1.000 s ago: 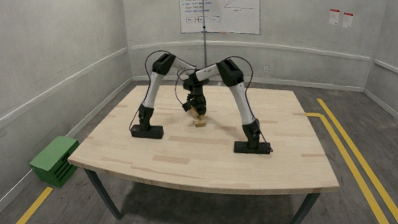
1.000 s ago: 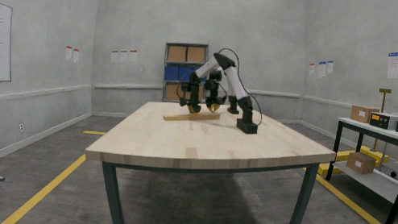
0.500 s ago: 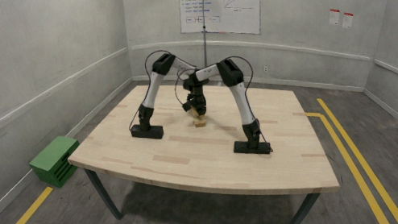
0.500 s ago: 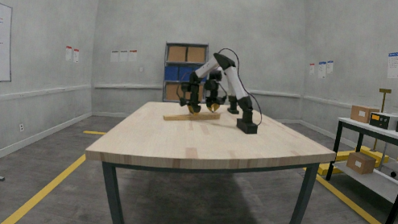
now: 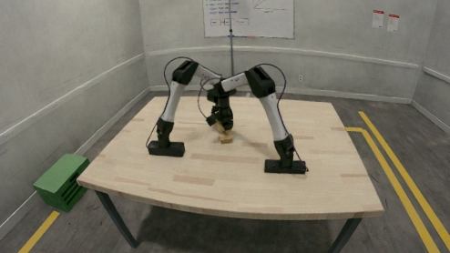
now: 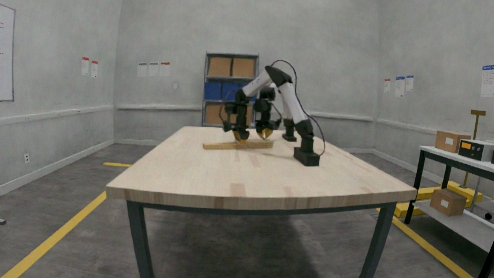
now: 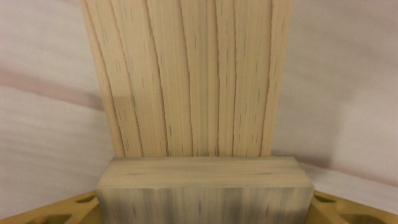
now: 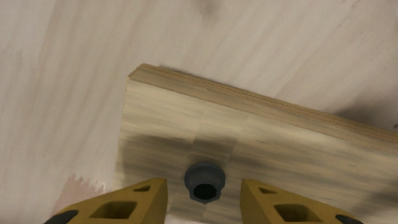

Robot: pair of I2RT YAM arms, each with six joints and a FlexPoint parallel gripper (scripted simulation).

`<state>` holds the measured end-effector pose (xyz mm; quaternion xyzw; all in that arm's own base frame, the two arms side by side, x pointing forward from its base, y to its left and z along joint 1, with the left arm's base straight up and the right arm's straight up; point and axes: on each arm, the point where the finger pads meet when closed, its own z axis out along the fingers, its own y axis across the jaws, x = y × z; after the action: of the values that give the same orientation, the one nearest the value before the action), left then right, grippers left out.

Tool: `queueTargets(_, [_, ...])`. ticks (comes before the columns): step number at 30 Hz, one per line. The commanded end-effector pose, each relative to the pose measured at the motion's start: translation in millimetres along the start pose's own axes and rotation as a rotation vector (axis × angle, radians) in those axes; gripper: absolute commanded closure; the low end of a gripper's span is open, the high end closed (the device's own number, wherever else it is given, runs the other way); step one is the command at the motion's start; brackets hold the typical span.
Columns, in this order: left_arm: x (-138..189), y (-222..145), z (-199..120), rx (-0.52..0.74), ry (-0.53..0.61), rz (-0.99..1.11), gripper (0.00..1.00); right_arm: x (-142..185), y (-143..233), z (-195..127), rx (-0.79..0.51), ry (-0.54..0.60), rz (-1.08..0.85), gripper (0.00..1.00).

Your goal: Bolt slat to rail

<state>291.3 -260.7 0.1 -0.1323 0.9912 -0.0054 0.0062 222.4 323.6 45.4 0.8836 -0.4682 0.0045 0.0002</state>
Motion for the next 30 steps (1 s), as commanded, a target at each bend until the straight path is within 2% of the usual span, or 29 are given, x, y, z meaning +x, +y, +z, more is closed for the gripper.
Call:
queueTargets(1, [-1.1,-4.0,-5.3,0.016,-0.010,0.001,0.33,-2.0,-2.3,3.6,0.005,-0.012,-0.009,0.64])
queueTargets(30, [-1.1,-4.0,-5.3,0.016,-0.010,0.001,0.33,-2.1,-2.3,10.3,0.005,-0.012,-0.009,0.64])
